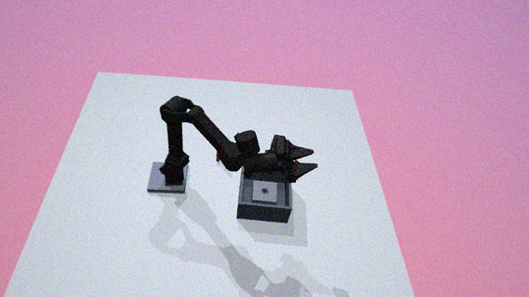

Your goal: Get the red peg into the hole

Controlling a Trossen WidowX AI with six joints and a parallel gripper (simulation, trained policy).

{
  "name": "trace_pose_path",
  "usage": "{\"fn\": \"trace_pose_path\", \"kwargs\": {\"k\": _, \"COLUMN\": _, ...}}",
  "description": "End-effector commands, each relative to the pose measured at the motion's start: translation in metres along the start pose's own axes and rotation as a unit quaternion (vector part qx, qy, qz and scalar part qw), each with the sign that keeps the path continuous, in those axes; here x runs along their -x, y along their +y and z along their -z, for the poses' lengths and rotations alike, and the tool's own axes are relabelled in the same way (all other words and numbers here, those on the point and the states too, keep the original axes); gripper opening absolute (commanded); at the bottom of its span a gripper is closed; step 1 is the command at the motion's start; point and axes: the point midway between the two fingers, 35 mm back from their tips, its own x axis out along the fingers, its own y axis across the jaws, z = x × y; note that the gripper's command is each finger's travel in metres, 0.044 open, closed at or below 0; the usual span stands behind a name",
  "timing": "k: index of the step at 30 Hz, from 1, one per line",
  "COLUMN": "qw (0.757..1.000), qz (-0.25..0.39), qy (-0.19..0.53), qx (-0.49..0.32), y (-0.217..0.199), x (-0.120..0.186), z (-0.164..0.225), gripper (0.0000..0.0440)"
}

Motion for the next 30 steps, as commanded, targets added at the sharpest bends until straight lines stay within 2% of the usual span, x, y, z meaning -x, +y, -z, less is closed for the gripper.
{"fn": "trace_pose_path", "kwargs": {"k": 1, "qw": 1.0, "qz": -0.009, "qy": 0.007, "qx": -0.013, "y": 0.004, "x": 0.0, "z": 0.001, "gripper": 0.042}}
{"fn": "trace_pose_path", "kwargs": {"k": 3, "qw": 0.999, "qz": -0.026, "qy": 0.017, "qx": -0.041, "y": 0.012, "x": -0.001, "z": 0.001, "gripper": 0.044}}
{"fn": "trace_pose_path", "kwargs": {"k": 9, "qw": 0.988, "qz": -0.074, "qy": 0.047, "qx": -0.127, "y": 0.038, "x": -0.001, "z": -0.006, "gripper": 0.044}}
{"fn": "trace_pose_path", "kwargs": {"k": 15, "qw": 0.967, "qz": -0.119, "qy": 0.081, "qx": -0.209, "y": 0.064, "x": 0.001, "z": -0.018, "gripper": 0.044}}
{"fn": "trace_pose_path", "kwargs": {"k": 22, "qw": 0.93, "qz": -0.171, "qy": 0.125, "qx": -0.299, "y": 0.094, "x": 0.008, "z": -0.037, "gripper": 0.044}}
{"fn": "trace_pose_path", "kwargs": {"k": 30, "qw": 0.873, "qz": -0.228, "qy": 0.184, "qx": -0.39, "y": 0.126, "x": 0.023, "z": -0.066, "gripper": 0.044}}
